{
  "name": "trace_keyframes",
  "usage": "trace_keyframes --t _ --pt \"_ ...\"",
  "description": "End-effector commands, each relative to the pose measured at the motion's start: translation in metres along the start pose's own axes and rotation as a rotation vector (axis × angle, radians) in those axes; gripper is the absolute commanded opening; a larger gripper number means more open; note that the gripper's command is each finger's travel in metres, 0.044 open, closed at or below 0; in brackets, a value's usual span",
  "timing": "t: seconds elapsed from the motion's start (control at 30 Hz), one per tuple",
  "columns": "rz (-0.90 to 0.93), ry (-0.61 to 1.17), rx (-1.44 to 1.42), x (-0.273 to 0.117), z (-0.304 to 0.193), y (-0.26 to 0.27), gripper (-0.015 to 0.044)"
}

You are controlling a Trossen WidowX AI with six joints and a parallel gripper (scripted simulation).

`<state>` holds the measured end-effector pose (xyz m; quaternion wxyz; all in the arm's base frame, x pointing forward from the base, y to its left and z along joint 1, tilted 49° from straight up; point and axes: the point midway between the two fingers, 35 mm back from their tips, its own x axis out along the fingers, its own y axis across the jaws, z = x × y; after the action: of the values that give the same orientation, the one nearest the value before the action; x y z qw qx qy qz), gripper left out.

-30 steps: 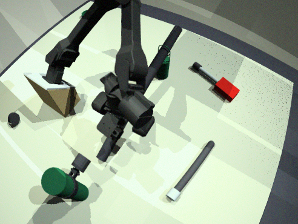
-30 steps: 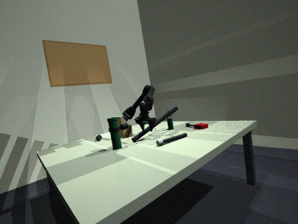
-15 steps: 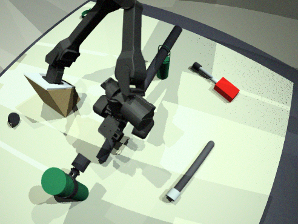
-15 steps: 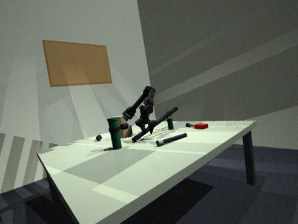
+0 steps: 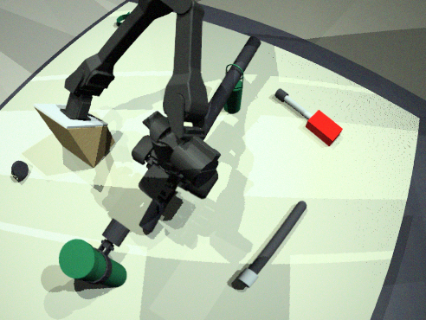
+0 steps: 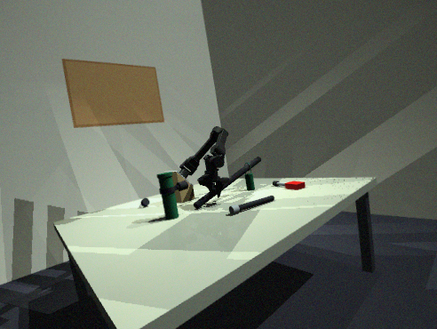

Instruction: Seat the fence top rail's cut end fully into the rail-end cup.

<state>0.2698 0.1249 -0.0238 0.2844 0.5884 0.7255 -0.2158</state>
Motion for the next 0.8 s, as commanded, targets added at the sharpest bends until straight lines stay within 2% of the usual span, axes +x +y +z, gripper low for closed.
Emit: trace_keyframes --t 0.0,0.27,0.43,0.57,0.77 --pt "0.004 0.005 -0.001 0.000 -0.001 0.001 0.0176" --pt "0.004 0.005 -0.001 0.000 -0.001 0.001 0.0123" --pt "0.004 0.004 -0.001 -0.004 0.000 0.000 0.0000" --pt "0.005 -0.017 -0.001 -0.010 0.001 0.000 0.0000" --pt "0.006 -0.129 0.006 -0.041 0.007 0.000 0.0000"
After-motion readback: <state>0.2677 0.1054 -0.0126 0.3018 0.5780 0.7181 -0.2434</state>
